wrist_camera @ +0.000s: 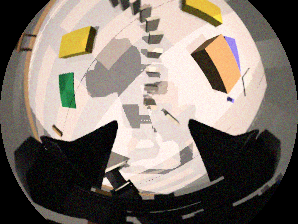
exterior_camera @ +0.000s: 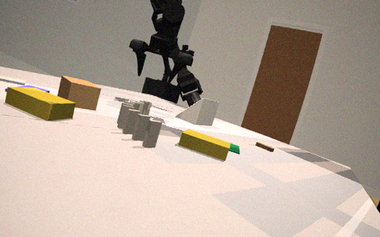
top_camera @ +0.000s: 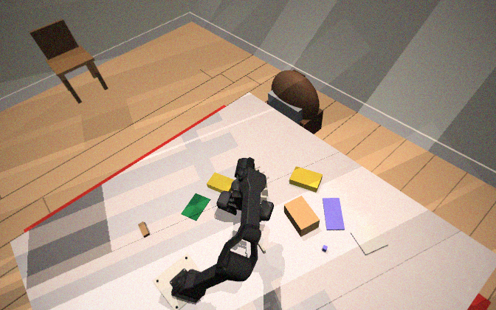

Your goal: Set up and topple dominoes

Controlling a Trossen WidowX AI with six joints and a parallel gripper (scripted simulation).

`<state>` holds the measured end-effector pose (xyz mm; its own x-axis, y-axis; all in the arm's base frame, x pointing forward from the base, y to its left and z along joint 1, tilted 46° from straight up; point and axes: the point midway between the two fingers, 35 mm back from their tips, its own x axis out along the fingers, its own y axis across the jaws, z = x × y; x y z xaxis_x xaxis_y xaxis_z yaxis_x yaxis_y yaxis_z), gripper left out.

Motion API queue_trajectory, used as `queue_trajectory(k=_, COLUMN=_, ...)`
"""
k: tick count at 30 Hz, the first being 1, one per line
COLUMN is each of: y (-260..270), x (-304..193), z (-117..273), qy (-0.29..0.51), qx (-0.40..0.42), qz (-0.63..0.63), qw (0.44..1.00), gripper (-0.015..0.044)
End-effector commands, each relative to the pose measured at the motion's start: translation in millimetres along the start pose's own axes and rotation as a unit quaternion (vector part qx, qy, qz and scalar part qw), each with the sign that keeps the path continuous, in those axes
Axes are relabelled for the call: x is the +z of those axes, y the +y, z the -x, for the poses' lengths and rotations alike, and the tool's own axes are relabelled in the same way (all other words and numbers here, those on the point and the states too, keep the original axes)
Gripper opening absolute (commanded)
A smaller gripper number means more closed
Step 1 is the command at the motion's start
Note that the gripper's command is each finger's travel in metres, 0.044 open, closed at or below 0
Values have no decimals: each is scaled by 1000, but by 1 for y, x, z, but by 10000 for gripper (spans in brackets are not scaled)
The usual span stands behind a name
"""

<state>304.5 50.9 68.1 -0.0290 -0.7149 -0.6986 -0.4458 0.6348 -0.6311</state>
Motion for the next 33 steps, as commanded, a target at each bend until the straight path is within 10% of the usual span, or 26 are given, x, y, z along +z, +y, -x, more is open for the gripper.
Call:
queue_trajectory(k=1, y=2, x=-5, z=45, qy=-3, qx=-3, qz=13, qw=1000, gripper=440)
queue_trajectory(k=9, y=-1, x=-6, z=41, qy=-3, qx=-2, qz=36, qw=999, gripper=440)
queue_trajectory(k=21, y=-44, x=-36, z=-29, qy=1, qx=5, qz=418, qw=909, gripper=440)
queue_trajectory(k=33, y=-45, x=-37, z=-30, qy=1, qx=5, qz=423, qw=906, gripper=440)
